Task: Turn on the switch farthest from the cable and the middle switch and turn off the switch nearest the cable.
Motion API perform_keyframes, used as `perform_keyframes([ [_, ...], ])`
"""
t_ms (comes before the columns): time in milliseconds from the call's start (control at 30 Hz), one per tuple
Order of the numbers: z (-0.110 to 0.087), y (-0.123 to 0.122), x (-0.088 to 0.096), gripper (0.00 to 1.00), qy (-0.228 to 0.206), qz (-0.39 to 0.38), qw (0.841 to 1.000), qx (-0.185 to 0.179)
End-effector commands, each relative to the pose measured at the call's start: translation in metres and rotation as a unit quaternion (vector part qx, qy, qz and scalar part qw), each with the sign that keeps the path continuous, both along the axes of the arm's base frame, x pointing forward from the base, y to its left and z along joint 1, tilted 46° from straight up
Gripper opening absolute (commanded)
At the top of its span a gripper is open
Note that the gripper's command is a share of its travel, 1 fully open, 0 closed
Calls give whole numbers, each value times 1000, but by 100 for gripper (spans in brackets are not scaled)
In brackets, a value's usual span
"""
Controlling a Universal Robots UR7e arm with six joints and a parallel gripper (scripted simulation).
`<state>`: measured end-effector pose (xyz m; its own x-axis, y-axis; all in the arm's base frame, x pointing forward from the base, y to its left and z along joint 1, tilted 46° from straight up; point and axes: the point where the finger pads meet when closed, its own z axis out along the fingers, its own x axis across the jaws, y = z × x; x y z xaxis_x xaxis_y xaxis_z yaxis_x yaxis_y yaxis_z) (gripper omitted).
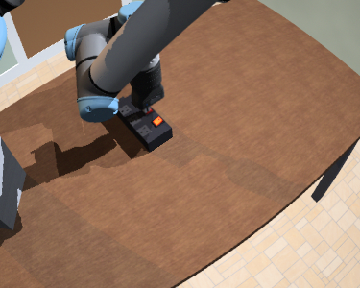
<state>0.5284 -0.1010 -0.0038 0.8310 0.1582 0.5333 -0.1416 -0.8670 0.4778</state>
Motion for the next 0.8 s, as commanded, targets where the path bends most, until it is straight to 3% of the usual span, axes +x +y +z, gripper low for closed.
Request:
perform_keyframes([
  [0,0,0,1,0,0,0,1000,0],
  [767,-5,-4,4,0,0,0,1000,0],
])
